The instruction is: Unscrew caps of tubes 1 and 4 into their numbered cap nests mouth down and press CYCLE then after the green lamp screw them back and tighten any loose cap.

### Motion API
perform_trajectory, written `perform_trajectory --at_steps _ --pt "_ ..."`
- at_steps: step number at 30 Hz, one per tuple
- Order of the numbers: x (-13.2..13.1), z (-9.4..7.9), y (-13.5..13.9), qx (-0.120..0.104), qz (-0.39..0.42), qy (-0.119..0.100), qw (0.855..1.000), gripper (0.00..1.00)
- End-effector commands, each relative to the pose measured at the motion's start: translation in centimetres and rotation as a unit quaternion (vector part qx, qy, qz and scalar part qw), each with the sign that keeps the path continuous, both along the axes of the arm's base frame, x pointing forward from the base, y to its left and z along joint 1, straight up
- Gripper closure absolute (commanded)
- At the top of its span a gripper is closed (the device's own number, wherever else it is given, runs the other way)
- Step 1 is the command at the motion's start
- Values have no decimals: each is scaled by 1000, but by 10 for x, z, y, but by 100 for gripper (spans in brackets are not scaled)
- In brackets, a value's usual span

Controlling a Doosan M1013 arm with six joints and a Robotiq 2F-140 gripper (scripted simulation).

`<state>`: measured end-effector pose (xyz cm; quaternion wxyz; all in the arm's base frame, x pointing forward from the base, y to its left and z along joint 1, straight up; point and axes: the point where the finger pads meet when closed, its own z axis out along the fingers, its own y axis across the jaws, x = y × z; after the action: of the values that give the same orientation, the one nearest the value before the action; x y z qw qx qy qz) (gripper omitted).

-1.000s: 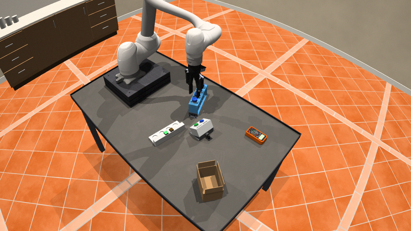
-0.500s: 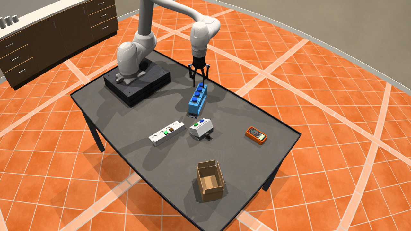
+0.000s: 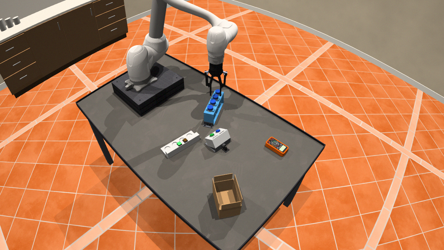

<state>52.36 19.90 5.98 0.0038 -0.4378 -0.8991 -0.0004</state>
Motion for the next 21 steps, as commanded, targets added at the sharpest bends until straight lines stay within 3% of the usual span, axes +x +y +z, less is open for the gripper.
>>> perform_trajectory --at_steps 1,21 --pt "0 -6 0 0 0 0 1000 59" --pt "0 -18 0 0 0 0 1000 59"
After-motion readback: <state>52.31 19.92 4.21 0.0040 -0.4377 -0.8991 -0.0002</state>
